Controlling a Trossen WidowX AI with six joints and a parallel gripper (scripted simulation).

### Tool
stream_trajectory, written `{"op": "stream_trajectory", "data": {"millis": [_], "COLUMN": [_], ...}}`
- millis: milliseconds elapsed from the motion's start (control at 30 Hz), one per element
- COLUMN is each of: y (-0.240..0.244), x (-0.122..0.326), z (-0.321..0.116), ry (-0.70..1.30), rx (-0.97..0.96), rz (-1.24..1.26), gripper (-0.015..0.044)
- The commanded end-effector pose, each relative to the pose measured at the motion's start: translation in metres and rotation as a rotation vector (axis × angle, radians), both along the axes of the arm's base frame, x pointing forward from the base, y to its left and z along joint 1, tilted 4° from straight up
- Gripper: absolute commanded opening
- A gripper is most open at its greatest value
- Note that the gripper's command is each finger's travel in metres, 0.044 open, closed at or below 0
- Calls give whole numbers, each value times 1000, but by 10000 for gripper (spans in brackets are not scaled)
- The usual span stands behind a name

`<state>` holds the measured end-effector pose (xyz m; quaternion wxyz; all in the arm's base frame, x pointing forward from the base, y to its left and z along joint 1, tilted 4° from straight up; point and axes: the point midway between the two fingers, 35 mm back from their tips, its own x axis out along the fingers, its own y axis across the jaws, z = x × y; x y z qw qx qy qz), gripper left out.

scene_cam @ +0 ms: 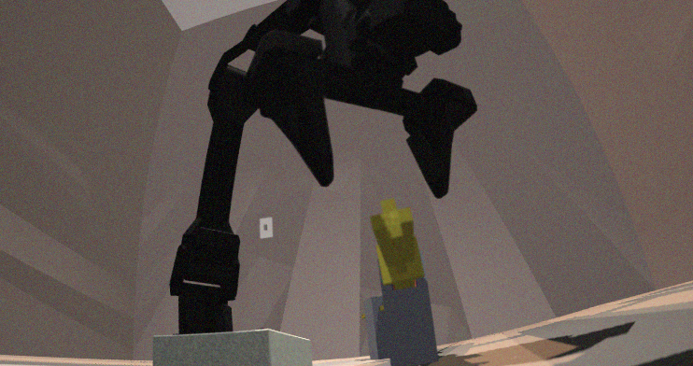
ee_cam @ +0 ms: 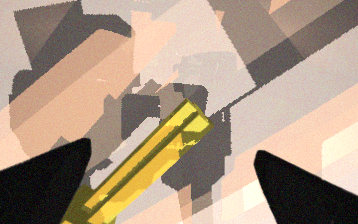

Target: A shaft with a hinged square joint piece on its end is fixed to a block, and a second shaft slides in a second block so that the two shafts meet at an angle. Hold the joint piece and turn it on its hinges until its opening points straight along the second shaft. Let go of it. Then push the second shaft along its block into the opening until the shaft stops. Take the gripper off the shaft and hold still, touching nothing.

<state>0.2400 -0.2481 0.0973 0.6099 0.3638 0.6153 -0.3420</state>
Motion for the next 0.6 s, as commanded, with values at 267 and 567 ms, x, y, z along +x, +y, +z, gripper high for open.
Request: {"op": "stream_trajectory", "data": {"millis": [267, 567], "y": [2, 3], "x": [-2, -4], "z": [-19, -30], "ry": [-4, -5], "rx": [10, 17], "rz": [-409, -664], "gripper": [440, 440]}}
